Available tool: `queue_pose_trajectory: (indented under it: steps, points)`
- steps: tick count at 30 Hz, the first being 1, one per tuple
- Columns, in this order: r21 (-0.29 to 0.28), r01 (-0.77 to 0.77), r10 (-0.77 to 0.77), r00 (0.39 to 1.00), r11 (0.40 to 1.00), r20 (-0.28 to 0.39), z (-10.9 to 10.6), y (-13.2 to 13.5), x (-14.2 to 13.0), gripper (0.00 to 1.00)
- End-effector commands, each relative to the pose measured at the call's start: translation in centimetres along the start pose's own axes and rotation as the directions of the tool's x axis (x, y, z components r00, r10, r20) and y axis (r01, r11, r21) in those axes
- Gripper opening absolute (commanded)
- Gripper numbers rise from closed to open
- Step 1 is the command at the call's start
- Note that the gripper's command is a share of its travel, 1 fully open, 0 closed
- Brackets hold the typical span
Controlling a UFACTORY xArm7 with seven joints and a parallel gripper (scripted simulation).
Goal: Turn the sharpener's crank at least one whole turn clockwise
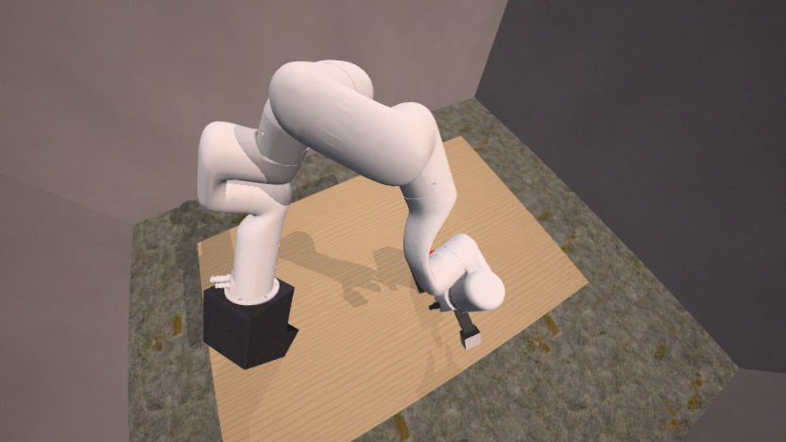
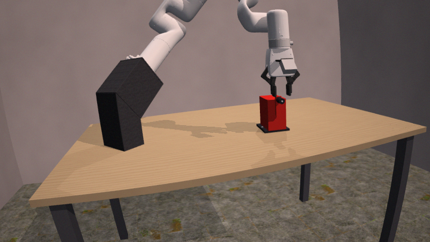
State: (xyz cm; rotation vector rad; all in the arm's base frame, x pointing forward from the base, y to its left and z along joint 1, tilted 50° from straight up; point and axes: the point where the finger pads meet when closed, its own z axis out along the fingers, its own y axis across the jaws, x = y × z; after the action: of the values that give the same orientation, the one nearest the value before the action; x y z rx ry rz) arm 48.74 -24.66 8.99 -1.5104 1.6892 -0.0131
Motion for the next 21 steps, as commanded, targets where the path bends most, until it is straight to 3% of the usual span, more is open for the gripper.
queue_pose_trajectory:
  steps: [1, 21]
  points:
    - [0.003, -0.001, 0.001, 1.0, 1.0, -0.004, -0.18, -0.07, 0.17, 0.54]
    - [0.002, -0.001, 0.001, 1.0, 1.0, -0.004, -0.18, -0.14, 0.35, 0.54]
